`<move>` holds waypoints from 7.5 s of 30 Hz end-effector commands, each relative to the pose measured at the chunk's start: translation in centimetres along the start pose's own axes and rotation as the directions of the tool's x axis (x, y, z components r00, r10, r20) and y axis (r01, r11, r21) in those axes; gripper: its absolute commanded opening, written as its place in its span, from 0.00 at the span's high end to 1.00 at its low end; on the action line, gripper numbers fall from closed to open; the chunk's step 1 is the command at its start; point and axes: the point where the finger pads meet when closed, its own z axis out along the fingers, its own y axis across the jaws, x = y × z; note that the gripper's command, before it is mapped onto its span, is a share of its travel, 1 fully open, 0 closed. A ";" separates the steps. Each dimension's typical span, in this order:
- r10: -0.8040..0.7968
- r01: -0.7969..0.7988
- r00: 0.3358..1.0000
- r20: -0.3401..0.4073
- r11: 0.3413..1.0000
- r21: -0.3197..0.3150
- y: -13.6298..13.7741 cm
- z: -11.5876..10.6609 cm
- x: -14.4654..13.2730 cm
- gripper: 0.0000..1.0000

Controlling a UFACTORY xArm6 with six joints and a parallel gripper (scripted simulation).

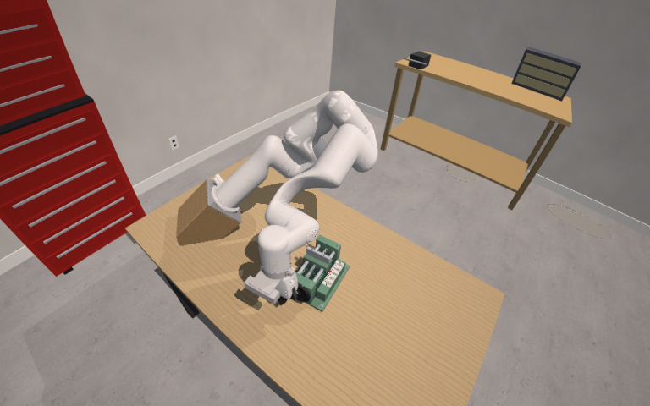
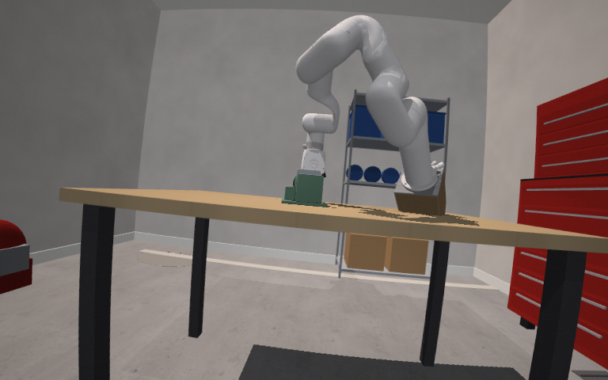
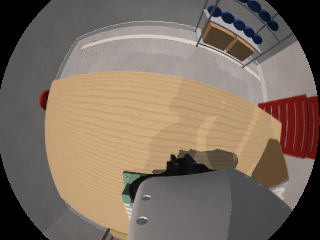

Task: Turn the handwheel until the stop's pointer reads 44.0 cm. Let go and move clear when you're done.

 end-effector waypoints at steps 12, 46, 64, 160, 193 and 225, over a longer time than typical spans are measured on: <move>0.000 0.000 1.000 -0.002 1.000 0.001 0.0 -0.1 0.1 0.94; 0.000 0.000 1.000 -0.002 1.000 0.001 0.0 -0.7 0.1 0.94; 0.000 0.000 1.000 -0.002 1.000 0.001 -0.4 -2.2 0.1 0.94; 0.000 0.000 1.000 -0.002 1.000 0.001 -0.2 0.6 0.1 0.94; 0.000 0.000 1.000 -0.002 1.000 0.001 -0.2 -1.9 0.1 0.94; 0.000 0.000 1.000 -0.002 1.000 0.001 -0.3 -2.0 0.1 0.43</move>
